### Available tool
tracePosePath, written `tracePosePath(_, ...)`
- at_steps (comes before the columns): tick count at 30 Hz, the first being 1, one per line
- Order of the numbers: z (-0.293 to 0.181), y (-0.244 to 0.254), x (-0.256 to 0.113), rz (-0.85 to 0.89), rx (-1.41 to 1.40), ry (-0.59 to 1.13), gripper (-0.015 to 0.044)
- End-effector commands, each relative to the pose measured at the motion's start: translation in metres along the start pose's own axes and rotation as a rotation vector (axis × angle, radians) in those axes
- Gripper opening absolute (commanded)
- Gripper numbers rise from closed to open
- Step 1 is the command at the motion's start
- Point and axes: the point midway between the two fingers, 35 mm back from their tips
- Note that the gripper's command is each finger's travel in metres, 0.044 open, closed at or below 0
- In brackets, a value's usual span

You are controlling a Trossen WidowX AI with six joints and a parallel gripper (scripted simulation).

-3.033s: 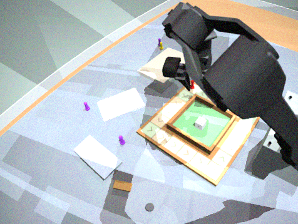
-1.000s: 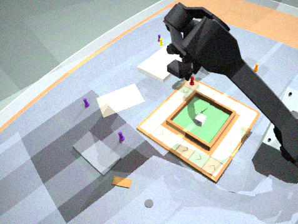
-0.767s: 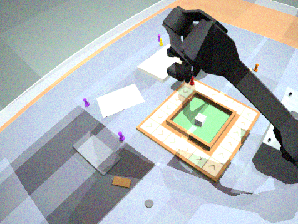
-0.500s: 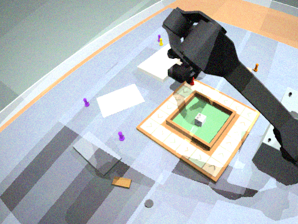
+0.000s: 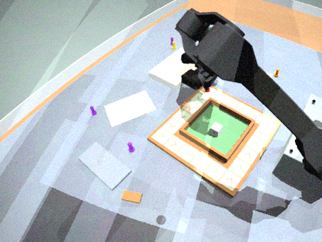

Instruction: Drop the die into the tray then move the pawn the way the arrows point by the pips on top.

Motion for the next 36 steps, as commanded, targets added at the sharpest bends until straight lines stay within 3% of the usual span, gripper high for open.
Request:
tracePosePath(1,0.001,-0.001,-0.006,0.003,0.006,0.006,0.0000)
tracePosePath(19,0.002,-0.003,-0.123,-0.001,0.007,0.005,0.0000)
tracePosePath(25,0.002,0.001,-0.123,-0.003,0.008,0.004,0.0000)
tracePosePath(36,-0.005,0.083,-0.098,-0.022,0.013,-0.007,0.0000)
Point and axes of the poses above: the point midway between the two fingers, 35 mm back from their tips, its own x axis out along the fingers, its own y axis across the jaws, z = x × y, and after that the axes turned 14 degrees about x, right-handed
